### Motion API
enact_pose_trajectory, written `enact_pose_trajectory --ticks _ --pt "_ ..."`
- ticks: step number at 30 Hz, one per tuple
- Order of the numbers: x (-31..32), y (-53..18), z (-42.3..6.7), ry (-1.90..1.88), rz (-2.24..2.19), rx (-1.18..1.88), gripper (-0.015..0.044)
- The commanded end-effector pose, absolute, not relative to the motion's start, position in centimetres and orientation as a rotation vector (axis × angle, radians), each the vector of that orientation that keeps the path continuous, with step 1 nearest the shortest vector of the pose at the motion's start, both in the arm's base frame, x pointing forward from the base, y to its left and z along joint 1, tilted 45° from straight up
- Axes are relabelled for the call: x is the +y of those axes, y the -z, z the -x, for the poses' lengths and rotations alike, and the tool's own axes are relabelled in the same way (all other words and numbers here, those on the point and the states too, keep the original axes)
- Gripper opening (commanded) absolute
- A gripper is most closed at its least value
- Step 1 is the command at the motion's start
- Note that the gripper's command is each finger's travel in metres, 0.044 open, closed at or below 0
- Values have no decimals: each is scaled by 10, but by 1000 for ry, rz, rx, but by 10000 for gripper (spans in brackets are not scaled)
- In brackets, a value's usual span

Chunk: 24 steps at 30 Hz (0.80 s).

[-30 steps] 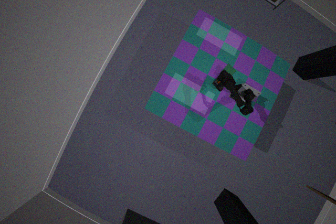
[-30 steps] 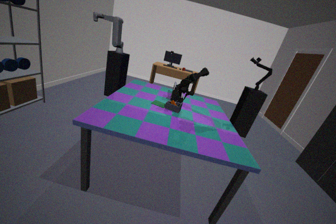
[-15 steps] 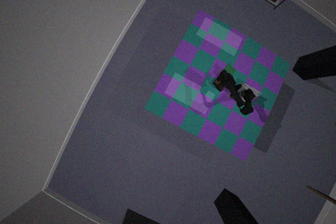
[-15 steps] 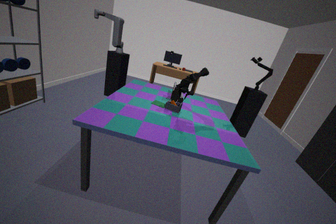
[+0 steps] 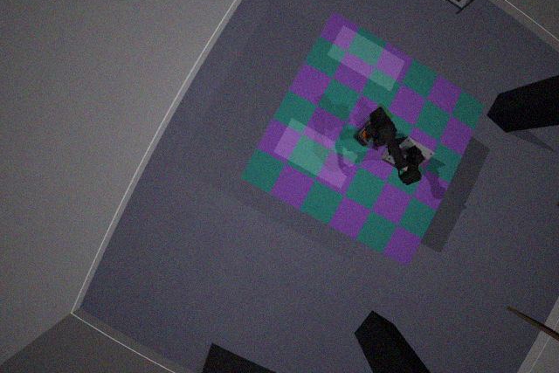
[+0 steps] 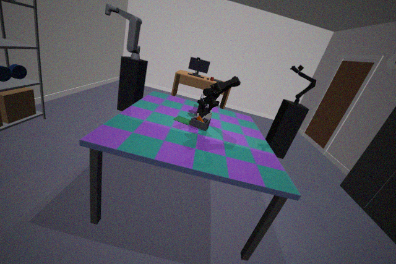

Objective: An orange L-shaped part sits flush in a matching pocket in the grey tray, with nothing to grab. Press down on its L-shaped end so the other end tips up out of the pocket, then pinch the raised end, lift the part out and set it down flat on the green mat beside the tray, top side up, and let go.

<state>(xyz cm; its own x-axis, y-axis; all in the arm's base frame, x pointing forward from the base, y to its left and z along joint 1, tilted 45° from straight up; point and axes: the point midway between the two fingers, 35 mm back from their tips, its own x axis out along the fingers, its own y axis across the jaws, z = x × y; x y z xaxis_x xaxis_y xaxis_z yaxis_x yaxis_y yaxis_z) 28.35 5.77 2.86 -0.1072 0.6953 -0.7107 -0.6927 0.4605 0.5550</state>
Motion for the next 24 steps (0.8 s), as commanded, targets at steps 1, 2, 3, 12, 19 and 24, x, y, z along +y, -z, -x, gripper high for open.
enact_pose_trajectory --ticks 1,2,3,12,19,24 --pt "40 -8 -282 -1441 352 914 280" --pt "37 -6 -282 -1484 414 855 280" --pt "35 -3 -281 -1517 465 806 280" --pt "33 -2 -281 -1544 506 765 280" --pt "54 19 -277 -1544 505 764 280" --pt "56 21 -277 -1544 505 764 280"
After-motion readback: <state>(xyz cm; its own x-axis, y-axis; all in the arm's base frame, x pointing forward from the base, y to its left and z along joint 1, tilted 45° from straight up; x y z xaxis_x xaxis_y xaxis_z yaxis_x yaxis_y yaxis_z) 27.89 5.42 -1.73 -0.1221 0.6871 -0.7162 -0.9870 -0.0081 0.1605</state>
